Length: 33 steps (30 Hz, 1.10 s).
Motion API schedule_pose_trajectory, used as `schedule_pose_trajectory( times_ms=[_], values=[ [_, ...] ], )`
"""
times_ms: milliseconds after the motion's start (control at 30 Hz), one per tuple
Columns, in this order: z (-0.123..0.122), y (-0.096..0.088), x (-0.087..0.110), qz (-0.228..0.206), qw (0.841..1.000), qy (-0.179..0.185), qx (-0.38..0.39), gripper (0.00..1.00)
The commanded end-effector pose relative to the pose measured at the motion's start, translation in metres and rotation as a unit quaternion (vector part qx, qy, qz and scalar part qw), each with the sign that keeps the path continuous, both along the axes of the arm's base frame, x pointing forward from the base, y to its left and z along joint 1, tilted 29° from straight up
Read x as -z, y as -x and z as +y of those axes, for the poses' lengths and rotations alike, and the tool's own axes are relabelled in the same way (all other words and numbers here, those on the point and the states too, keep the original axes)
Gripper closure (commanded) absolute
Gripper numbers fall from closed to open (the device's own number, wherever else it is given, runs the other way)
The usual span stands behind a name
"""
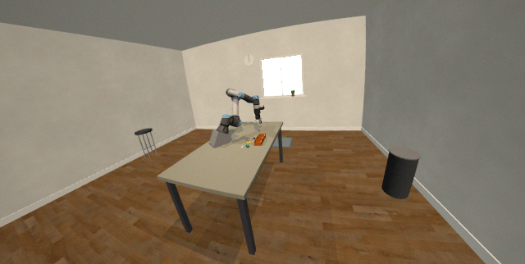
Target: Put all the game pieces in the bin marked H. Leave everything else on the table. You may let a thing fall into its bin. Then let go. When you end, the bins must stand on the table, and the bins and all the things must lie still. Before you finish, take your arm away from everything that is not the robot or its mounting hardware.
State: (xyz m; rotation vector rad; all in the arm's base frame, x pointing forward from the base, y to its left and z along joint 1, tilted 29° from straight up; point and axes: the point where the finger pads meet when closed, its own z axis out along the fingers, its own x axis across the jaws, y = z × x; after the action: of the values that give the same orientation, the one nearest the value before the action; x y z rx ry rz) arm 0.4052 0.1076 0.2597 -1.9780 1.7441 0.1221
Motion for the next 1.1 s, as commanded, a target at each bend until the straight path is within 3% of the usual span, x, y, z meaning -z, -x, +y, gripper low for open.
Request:
schedule_pose_trajectory(
  times_ms=[0,67,533,1067],
  values=[
    [0.003,0.013,0.033,0.002,1.000,-0.001,0.002,0.36],
    [0.003,0.013,0.033,0.002,1.000,-0.001,0.002,0.36],
    [0.013,0.056,0.140,0.002,1.000,-0.001,0.002,0.36],
    [0.013,0.054,0.139,0.002,1.000,-0.001,0.002,0.36]
  ],
)
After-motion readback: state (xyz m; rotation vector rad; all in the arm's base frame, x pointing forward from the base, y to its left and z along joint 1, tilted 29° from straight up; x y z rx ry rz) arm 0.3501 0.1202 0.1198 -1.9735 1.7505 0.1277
